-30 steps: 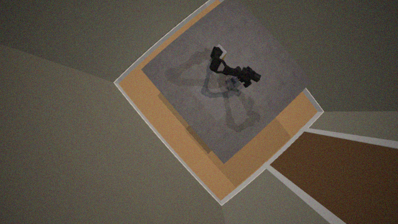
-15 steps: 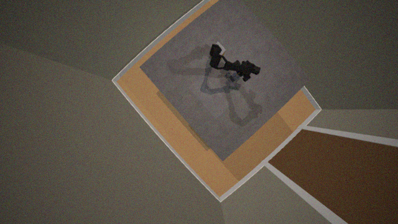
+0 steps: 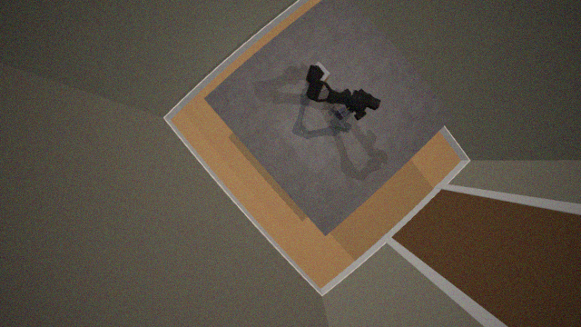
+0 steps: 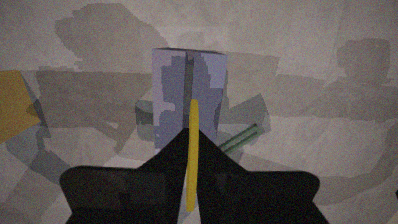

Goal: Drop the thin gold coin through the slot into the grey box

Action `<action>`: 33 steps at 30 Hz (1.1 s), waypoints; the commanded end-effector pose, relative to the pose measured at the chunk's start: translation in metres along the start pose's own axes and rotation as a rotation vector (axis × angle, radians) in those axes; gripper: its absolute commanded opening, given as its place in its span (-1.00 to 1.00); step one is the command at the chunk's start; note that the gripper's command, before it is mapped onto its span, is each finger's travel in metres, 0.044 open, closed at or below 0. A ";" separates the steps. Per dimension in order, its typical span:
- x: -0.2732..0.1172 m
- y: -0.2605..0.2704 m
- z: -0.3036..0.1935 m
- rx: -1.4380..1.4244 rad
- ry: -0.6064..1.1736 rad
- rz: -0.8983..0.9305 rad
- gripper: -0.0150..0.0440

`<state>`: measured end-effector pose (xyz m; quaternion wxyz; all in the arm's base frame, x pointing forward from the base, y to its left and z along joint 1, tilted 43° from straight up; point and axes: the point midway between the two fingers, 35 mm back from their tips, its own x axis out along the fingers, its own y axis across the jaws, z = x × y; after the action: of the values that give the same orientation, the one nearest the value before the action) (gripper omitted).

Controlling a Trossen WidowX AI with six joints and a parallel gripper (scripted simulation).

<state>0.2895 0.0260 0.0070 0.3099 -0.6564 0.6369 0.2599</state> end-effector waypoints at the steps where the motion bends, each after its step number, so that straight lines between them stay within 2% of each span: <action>1: -0.001 0.003 0.003 -0.001 0.000 -0.001 -0.49; 33: 0.001 0.004 0.006 0.001 0.003 -0.001 -0.49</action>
<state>0.2859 0.0301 0.0031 0.3098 -0.6560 0.6381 0.2580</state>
